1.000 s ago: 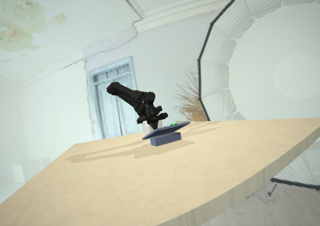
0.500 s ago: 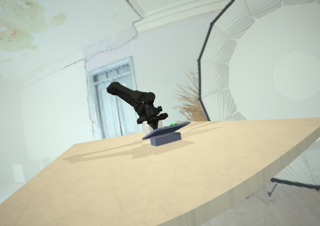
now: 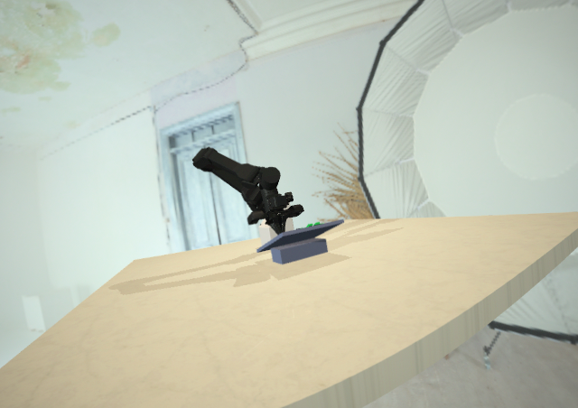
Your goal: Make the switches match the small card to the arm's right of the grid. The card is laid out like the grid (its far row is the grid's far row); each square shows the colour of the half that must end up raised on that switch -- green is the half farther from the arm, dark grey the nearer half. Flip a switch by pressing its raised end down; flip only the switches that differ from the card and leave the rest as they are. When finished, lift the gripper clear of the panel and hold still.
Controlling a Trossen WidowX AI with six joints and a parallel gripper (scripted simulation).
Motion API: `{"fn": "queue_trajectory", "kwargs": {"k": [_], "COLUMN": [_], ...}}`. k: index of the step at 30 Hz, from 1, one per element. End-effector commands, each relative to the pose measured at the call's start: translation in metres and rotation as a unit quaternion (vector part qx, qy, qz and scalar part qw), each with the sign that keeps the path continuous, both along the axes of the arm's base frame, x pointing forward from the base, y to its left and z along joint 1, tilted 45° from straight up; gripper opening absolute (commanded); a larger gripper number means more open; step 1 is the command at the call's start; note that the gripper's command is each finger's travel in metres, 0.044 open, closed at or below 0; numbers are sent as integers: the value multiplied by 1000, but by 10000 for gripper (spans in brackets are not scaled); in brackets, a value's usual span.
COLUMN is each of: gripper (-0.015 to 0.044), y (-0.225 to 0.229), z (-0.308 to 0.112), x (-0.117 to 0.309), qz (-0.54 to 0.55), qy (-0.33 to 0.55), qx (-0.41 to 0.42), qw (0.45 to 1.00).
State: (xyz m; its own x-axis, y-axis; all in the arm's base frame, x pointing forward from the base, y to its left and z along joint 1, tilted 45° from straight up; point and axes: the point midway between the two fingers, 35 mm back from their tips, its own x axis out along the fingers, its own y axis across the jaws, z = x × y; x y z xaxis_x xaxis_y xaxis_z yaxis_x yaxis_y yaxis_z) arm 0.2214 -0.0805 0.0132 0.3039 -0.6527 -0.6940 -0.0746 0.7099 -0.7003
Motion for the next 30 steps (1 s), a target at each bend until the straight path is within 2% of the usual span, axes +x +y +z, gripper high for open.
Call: {"fn": "queue_trajectory", "kwargs": {"k": [1,8,15,20,30], "gripper": [0,0,0,0,0], "y": [0,1,42,44,91], "z": [-1,0,42,44,34], "x": [0,0,-16,-15,45], "qz": [2,0,-7,-7,-7], "qy": [1,0,11,11,9], "qx": [2,1,3,2,4], "qw": [1000,1000,1000,1000,1000]}}
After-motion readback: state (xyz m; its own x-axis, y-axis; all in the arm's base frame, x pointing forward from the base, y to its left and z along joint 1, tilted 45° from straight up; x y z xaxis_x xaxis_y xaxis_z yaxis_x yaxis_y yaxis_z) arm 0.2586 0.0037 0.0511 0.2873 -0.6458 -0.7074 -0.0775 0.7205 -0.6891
